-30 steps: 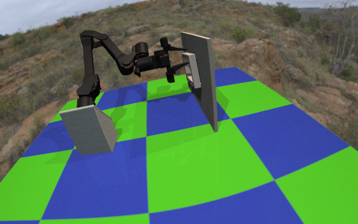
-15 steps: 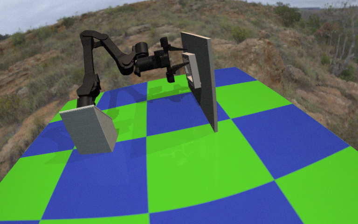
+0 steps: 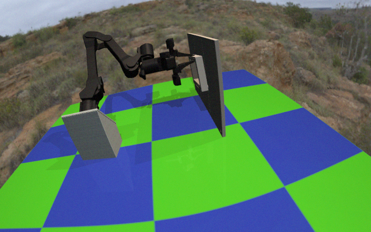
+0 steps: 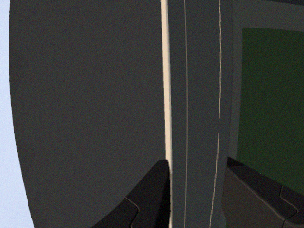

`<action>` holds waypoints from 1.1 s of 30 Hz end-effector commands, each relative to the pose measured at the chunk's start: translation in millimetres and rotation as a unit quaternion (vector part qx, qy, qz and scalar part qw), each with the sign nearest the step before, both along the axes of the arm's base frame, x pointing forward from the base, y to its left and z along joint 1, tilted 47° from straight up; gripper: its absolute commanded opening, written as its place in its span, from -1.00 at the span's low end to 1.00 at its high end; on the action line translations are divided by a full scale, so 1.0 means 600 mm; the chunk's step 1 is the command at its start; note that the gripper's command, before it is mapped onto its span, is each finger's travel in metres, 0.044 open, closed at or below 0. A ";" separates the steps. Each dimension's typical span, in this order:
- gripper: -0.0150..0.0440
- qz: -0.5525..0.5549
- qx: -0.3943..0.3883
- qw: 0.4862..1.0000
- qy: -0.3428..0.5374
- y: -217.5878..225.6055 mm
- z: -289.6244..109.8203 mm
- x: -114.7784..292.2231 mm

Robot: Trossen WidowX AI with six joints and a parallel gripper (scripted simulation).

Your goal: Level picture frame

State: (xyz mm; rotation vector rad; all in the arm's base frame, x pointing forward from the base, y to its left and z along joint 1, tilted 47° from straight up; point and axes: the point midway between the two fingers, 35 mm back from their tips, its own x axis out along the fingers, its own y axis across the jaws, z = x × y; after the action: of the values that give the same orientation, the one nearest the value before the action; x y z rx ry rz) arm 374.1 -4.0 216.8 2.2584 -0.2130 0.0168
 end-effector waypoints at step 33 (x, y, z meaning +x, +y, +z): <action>-0.49 0.001 0.002 1.000 -0.001 -0.007 0.008 -0.002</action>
State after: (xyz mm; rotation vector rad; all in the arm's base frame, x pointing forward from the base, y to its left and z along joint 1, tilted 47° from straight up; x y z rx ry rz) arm 373.7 -4.9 218.4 2.2578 -0.1981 0.0154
